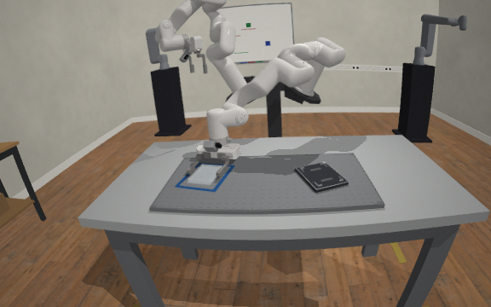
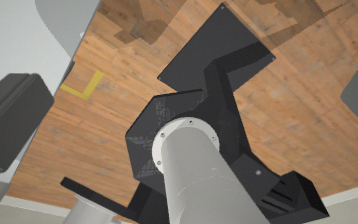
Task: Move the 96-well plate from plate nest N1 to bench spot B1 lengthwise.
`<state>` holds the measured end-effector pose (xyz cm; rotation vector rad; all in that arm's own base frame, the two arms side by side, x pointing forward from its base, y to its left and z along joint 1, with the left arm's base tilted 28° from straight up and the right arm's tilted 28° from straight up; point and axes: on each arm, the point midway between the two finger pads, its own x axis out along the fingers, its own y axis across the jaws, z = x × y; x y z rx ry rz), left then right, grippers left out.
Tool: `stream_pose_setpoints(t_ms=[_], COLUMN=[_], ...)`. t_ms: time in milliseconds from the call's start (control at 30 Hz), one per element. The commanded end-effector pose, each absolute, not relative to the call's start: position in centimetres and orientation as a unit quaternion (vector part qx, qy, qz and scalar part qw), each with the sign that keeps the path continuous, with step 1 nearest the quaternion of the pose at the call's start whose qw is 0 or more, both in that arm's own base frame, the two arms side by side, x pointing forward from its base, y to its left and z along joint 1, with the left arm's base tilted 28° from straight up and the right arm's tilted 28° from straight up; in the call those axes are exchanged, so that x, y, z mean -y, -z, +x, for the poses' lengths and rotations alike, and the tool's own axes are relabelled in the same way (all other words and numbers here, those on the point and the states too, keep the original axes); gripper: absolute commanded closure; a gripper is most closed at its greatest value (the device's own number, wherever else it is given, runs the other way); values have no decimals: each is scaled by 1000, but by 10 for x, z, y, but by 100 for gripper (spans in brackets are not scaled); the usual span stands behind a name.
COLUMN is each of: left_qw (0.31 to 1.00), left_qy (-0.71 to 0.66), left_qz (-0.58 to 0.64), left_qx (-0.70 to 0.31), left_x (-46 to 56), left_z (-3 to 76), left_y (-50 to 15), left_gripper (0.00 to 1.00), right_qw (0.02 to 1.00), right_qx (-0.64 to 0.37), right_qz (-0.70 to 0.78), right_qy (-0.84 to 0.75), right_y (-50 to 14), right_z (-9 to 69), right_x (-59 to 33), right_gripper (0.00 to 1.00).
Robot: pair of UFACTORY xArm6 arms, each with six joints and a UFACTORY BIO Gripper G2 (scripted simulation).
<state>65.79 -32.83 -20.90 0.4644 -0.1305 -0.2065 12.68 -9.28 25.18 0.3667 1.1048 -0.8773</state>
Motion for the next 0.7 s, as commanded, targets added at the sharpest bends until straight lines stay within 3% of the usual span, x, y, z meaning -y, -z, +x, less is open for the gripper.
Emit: stream_pose_setpoints(t_ms=[0, 667], left_qw=[966, 966], left_qy=[102, 102], left_qz=[228, 228], left_qx=[67, 67], left_x=[330, 339], left_z=[659, 655], left_y=[206, 188], left_gripper=[63, 63], right_qw=[747, 747], right_qx=[-504, -504], right_qz=[167, 167], right_qy=[401, 401], right_y=[-253, -253], right_z=[127, 127], right_x=[93, 93], right_gripper=[0, 0])
